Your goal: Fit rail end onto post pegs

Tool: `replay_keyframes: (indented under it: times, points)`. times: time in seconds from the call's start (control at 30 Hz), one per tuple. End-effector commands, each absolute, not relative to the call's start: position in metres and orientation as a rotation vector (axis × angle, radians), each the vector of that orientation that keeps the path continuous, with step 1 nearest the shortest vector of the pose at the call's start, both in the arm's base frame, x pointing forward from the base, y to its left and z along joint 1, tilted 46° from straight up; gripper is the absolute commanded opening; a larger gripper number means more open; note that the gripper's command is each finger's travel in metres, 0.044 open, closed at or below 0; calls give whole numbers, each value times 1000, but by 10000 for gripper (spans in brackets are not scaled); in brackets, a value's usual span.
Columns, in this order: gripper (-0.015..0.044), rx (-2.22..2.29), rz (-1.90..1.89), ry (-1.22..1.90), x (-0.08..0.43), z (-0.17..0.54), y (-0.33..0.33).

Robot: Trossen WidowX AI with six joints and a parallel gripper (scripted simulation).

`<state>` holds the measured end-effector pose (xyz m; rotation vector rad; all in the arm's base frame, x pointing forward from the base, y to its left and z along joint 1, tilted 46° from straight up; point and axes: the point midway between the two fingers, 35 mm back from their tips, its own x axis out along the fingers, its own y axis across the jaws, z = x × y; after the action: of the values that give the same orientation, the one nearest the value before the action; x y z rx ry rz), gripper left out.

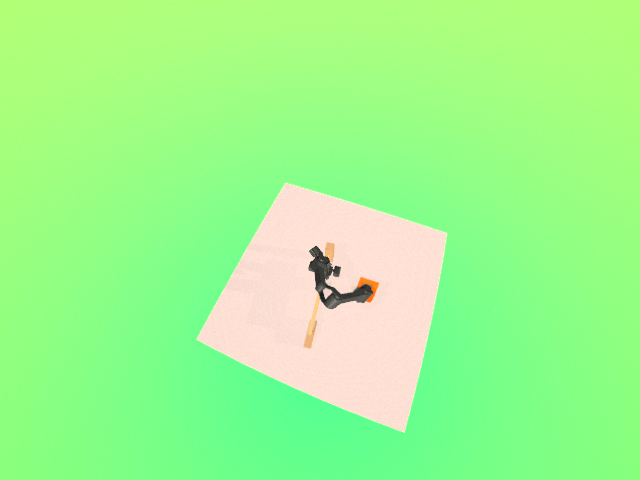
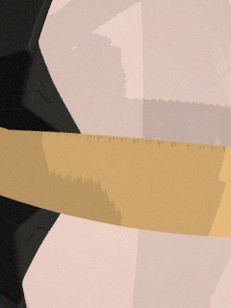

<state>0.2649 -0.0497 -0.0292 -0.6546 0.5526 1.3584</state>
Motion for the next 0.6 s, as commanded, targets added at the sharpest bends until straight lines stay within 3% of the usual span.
replay_keyframes:
  times: [0.0,0.57]
  points:
    - [0,-658,1353,556,266,-31,-54]
    - [0,-658,1353,556,265,-34,-58]
